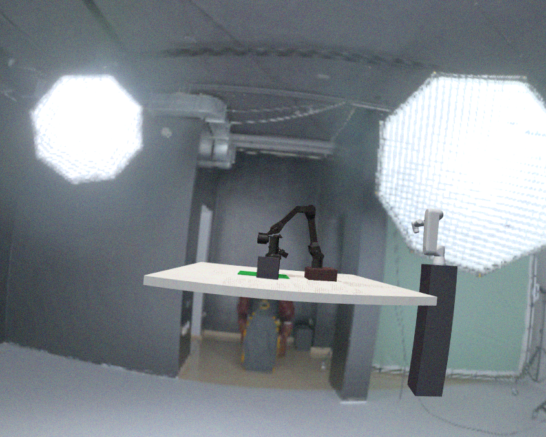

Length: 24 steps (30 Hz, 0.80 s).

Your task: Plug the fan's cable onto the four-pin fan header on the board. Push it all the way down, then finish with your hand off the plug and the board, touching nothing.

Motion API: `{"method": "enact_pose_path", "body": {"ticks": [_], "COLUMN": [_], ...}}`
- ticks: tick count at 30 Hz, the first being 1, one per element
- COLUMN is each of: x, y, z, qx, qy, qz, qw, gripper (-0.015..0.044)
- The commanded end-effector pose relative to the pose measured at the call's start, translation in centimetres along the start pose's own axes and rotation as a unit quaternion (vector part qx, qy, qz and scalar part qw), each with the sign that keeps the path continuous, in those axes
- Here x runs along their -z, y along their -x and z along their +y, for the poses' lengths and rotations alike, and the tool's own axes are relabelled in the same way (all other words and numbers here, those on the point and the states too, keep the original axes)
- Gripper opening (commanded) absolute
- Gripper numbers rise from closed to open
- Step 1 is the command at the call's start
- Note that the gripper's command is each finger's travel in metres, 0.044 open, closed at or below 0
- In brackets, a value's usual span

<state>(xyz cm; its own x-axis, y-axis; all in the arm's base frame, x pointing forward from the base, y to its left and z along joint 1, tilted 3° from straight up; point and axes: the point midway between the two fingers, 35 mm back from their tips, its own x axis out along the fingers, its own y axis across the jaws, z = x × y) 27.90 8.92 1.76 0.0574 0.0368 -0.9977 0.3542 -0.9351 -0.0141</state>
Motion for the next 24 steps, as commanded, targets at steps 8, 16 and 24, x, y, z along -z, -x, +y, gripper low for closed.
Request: {"method": "enact_pose_path", "body": {"ticks": [8,16,24], "x": [0.0,0.0,0.0], "y": [-0.8,-1.2,-1.3], "z": [0.1,0.1,0.0], "qx": [-0.002,-0.002,0.001], "qy": [0.002,0.002,0.001], "qz": [-0.001,-0.001,0.001], "qw": [1.0,1.0,1.0], "gripper": [0.0,0.0,0.0026]}}
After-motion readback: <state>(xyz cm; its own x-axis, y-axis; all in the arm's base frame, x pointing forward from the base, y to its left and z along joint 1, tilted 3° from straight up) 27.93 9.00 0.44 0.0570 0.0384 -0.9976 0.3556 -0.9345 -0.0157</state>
